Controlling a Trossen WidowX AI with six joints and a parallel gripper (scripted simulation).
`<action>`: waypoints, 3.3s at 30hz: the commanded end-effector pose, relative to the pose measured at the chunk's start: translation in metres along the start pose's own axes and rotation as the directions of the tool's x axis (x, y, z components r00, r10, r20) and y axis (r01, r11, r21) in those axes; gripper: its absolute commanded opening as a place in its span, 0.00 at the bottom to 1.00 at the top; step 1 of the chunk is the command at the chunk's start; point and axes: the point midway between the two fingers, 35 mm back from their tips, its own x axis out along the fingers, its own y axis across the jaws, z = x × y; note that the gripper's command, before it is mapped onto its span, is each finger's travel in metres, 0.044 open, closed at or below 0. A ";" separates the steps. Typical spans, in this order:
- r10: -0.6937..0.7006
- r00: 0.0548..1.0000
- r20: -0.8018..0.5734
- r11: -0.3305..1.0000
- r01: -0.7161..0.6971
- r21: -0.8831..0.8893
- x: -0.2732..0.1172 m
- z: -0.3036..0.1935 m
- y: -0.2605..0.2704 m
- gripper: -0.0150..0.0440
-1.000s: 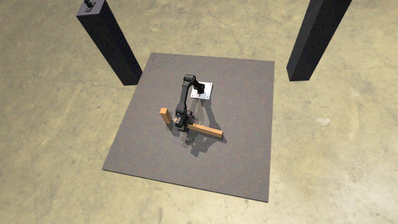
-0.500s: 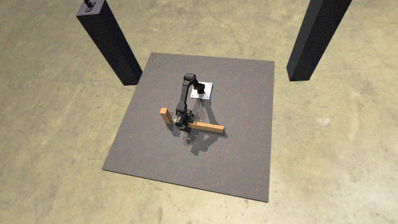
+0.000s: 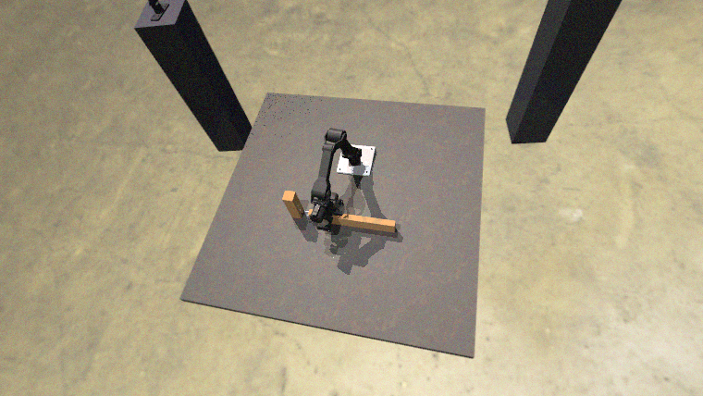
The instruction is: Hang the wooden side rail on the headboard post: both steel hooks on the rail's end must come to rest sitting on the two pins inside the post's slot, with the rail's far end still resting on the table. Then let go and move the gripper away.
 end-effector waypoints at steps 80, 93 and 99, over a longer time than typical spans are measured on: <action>0.009 1.000 0.002 1.000 -0.009 -0.011 -0.006 0.000 0.014 0.25; 0.009 1.000 0.002 1.000 -0.009 -0.011 -0.008 0.000 0.014 0.25; 0.009 1.000 0.002 1.000 -0.009 -0.011 -0.009 0.000 0.014 0.25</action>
